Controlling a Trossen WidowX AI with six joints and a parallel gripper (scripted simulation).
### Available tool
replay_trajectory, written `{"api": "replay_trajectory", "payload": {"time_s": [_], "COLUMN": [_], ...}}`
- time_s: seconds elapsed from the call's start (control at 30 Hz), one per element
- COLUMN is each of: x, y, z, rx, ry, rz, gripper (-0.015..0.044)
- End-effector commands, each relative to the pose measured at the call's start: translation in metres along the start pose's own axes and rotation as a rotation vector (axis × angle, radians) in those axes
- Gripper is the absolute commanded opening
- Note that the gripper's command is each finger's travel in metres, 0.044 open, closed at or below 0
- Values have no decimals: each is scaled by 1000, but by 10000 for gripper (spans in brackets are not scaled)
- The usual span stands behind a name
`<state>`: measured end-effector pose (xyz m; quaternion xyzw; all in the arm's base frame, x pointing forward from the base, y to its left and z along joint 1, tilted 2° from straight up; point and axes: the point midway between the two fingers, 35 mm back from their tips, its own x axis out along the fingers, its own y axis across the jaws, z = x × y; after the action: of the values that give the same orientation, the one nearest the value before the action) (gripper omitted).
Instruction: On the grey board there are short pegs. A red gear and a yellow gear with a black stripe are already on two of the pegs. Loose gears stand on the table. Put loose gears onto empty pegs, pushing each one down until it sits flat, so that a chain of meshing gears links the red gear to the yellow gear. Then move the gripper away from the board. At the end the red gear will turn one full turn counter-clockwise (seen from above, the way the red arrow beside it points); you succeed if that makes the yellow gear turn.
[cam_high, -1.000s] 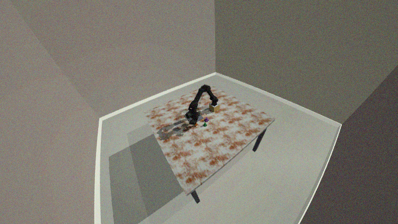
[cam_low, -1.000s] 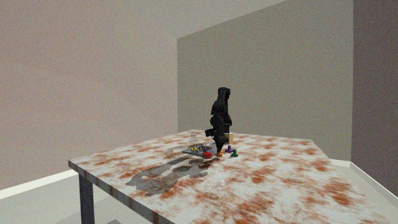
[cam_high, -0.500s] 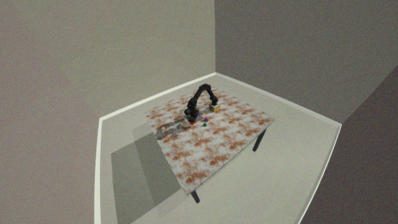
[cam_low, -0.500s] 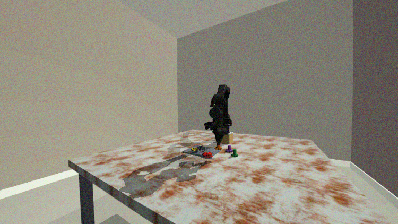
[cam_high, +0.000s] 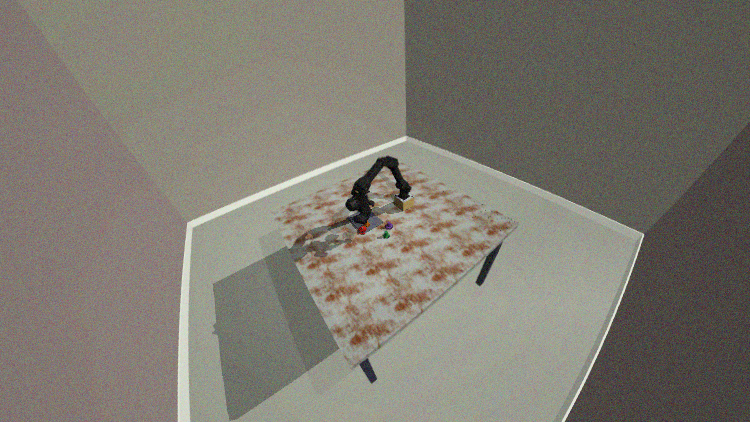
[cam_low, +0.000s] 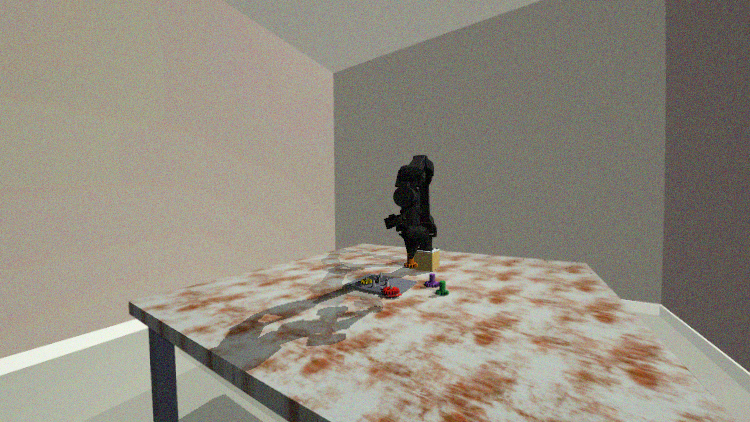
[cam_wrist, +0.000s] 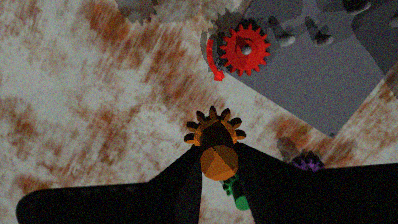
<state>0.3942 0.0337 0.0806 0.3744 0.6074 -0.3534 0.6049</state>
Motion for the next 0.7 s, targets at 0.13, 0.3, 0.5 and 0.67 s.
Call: {"api": "replay_trajectory", "payload": {"time_s": [0.13, 0.3, 0.5, 0.67], "x": [-27, -41, -39, -31], "y": [-4, -7, -10, -15], "z": [-1, -1, 2, 9], "rx": [7, 10, 11, 11], "ry": [3, 4, 4, 3], "rz": [-2, -4, -4, -5], "gripper": [0, 0, 0, 0]}}
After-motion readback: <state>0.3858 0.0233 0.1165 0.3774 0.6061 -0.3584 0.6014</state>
